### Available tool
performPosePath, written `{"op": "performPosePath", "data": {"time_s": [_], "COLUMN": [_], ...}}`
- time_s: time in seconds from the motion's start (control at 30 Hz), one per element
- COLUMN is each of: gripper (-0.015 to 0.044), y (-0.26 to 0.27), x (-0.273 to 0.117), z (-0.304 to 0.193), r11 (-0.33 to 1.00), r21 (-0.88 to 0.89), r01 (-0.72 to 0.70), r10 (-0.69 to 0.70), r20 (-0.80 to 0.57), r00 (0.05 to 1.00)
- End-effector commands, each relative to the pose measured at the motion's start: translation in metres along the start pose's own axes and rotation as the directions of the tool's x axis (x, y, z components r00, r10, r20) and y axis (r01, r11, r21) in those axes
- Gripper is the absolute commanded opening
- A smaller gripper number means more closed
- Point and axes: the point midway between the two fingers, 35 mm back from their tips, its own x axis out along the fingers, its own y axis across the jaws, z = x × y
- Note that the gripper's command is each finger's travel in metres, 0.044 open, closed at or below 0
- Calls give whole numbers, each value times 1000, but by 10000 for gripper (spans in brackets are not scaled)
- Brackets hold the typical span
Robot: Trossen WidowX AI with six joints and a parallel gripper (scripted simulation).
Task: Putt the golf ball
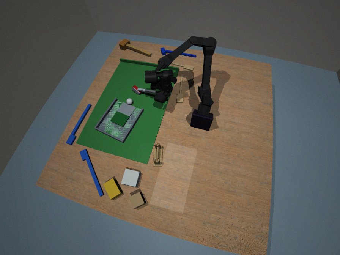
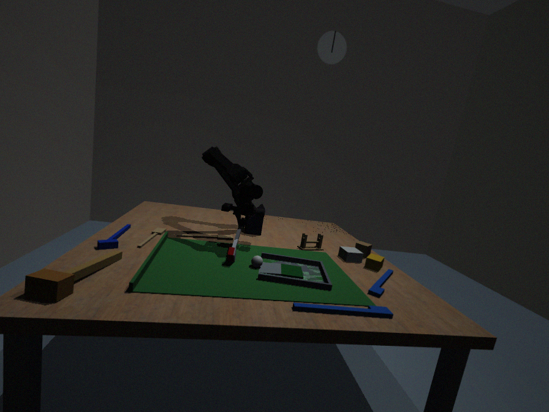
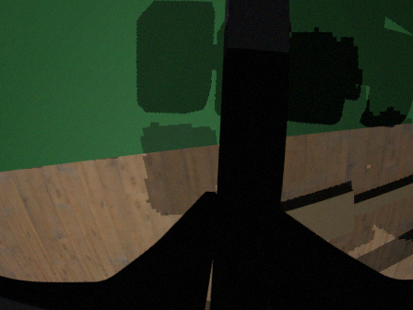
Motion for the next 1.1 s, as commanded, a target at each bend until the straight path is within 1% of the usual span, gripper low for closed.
{"op": "performPosePath", "data": {"time_s": [0.0,0.37,0.47,0.5,1.07], "gripper": [0,0,0,0,0], "y": [7,7,7,7,7], "x": [-5,-59,-60,-50,-50], "z": [-1,-1,-1,-2,-2], "r11": [1000,1000,1000,1000,1000], "r21": [5,5,5,-2,-2], "r01": [2,1,1,3,3], "r10": [-2,-1,-1,-3,-3], "r20": [5,4,4,0,0], "r00": [1000,1000,1000,1000,1000]}}
